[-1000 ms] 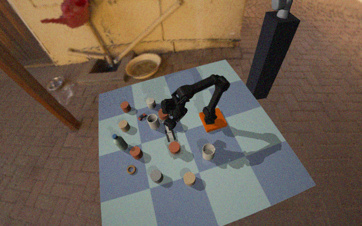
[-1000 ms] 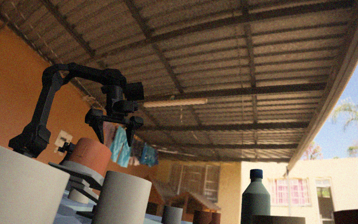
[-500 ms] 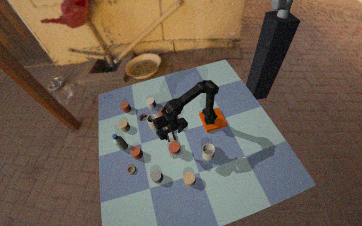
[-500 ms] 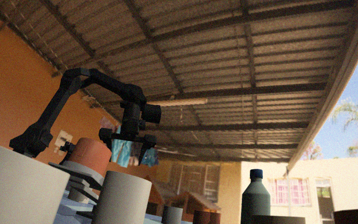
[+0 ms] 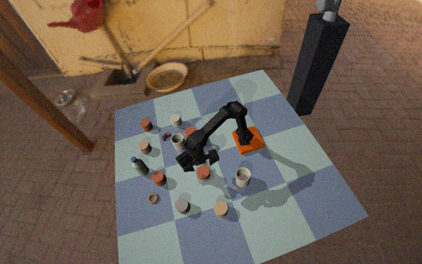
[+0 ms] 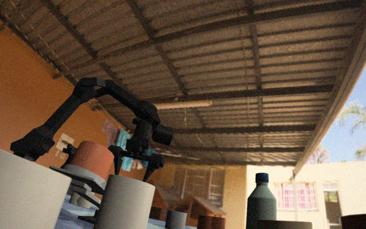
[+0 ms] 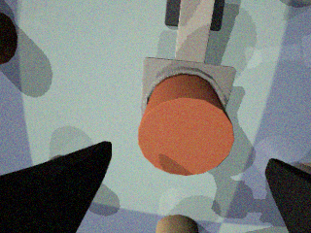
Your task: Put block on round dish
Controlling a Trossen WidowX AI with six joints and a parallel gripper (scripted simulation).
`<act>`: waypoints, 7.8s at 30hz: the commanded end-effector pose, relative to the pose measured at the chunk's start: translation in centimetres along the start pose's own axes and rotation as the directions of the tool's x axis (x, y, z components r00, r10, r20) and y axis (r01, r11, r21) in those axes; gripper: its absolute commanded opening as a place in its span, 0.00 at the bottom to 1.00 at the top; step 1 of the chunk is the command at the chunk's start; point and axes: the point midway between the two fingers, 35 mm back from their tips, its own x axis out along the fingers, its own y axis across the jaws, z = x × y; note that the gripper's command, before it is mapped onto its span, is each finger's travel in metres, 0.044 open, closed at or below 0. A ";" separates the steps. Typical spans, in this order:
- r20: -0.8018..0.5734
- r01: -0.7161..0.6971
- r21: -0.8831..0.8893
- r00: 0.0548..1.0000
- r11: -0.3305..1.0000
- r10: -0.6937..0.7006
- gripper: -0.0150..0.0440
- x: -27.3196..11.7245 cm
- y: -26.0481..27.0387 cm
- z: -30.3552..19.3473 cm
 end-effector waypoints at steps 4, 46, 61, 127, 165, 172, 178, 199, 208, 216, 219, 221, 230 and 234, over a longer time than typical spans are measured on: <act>0.008 0.006 0.017 1.000 1.000 -0.006 1.00 1.4 0.0 -0.1; 0.008 0.006 0.017 1.000 1.000 -0.006 1.00 7.6 0.0 -0.1; 0.008 0.006 0.017 1.000 1.000 -0.006 0.70 7.8 0.0 -0.1; 0.008 0.005 0.017 1.000 1.000 -0.005 0.25 -0.3 0.8 -0.4; 0.008 0.006 0.017 1.000 1.000 -0.006 0.25 -5.3 0.1 -0.2; 0.013 0.007 0.023 1.000 1.000 -0.007 0.25 -4.8 0.2 -0.2; 0.013 0.007 0.023 1.000 1.000 -0.007 0.25 -4.8 0.2 -0.2; 0.013 0.007 0.023 1.000 1.000 -0.007 0.25 -4.8 0.2 -0.2; 0.013 0.007 0.023 1.000 1.000 -0.007 0.25 -4.8 0.2 -0.2; 0.013 0.007 0.023 1.000 1.000 -0.007 0.25 -4.8 0.2 -0.2; 0.013 0.007 0.023 1.000 1.000 -0.007 0.25 -4.8 0.2 -0.2; 0.013 0.007 0.023 1.000 1.000 -0.007 0.25 -4.7 0.1 -0.3; 0.005 0.008 0.020 1.000 1.000 -0.008 0.25 -0.2 -2.9 -6.2; 0.001 0.010 0.019 1.000 1.000 -0.010 0.25 2.0 -5.0 -8.6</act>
